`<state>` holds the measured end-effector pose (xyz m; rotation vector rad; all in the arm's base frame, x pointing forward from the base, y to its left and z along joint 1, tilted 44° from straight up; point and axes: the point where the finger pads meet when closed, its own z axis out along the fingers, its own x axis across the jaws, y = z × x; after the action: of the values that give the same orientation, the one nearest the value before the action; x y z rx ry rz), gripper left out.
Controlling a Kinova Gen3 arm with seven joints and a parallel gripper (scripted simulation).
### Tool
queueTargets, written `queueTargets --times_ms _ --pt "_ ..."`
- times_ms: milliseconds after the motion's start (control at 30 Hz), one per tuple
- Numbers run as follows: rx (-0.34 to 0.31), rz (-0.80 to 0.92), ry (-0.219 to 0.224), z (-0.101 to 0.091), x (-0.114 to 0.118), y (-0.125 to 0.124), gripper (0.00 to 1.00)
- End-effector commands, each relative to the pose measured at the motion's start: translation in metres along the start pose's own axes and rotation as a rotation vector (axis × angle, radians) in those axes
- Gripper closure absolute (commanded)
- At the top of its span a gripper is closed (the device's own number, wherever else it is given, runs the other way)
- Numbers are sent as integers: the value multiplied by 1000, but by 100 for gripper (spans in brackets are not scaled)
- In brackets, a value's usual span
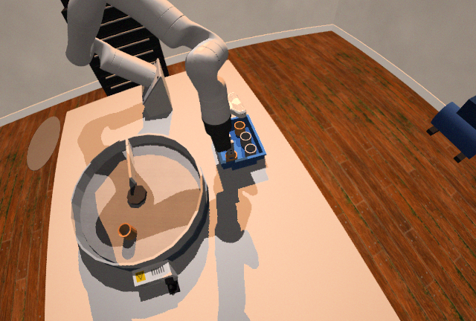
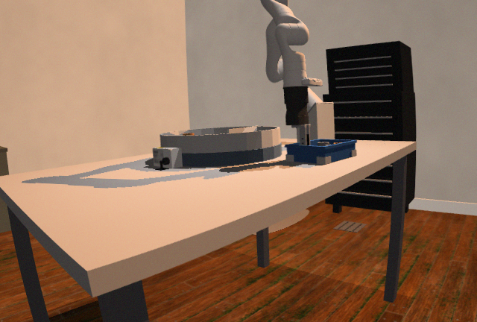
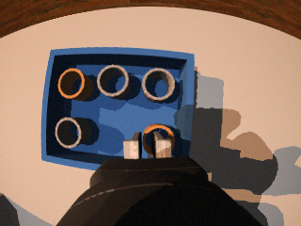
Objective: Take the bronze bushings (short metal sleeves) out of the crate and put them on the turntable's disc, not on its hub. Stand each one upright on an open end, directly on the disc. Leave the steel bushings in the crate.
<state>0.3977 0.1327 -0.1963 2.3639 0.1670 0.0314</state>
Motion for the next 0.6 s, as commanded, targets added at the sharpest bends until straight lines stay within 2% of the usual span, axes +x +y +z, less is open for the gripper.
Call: queueTargets --times_ms 0,333,567 --pt "-2 0 -2 5 -1 0 64" --pt "-2 0 -2 17 -1 0 64" --pt "-2 0 -2 18 -1 0 64"
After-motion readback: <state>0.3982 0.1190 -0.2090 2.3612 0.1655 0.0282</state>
